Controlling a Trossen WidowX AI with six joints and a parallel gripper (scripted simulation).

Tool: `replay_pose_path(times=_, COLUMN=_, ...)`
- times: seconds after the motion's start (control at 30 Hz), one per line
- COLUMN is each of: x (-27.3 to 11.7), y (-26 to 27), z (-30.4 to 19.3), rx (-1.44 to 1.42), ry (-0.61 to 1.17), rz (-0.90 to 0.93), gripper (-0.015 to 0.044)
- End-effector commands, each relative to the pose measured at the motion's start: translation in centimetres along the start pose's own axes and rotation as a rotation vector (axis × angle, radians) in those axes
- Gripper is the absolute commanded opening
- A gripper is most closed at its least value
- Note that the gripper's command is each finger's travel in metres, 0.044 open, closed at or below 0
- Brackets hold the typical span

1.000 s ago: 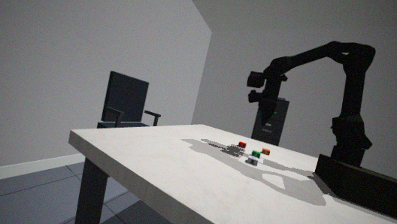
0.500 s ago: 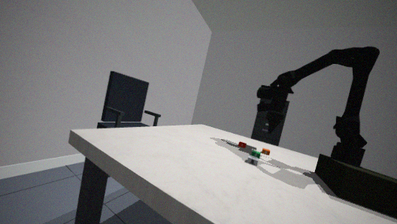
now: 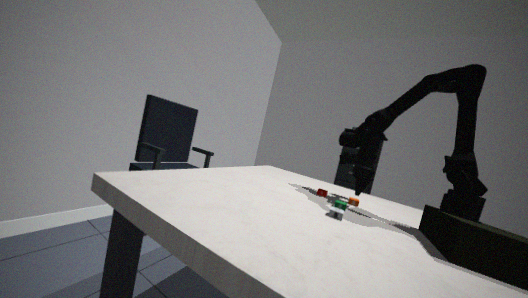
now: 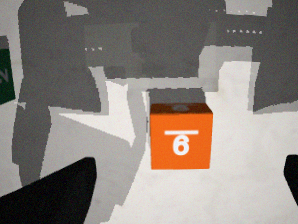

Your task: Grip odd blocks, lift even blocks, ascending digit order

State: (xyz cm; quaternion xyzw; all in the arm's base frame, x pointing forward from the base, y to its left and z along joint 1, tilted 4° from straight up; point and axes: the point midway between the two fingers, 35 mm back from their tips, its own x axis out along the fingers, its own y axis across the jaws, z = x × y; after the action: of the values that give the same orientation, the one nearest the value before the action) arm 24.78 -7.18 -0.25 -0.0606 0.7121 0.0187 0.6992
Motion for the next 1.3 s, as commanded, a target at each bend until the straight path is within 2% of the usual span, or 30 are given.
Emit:
replay_pose_path(times=0.0, x=1.0, y=0.0, z=-0.3, rx=-0.005, ry=0.014, rz=0.001, gripper=0.04)
replay_pose_path(times=0.53, x=3.2, y=0.1, z=-0.4, rx=-0.005, ry=0.014, rz=0.001, gripper=0.04)
replay_pose_path(times=0.9, x=3.2, y=0.1, z=-0.4, rx=-0.005, ry=0.014, rz=0.001, gripper=0.012)
replay_pose_path(times=1.27, x=3.2, y=0.1, z=-0.4, rx=-0.005, ry=0.014, rz=0.001, gripper=0.012)
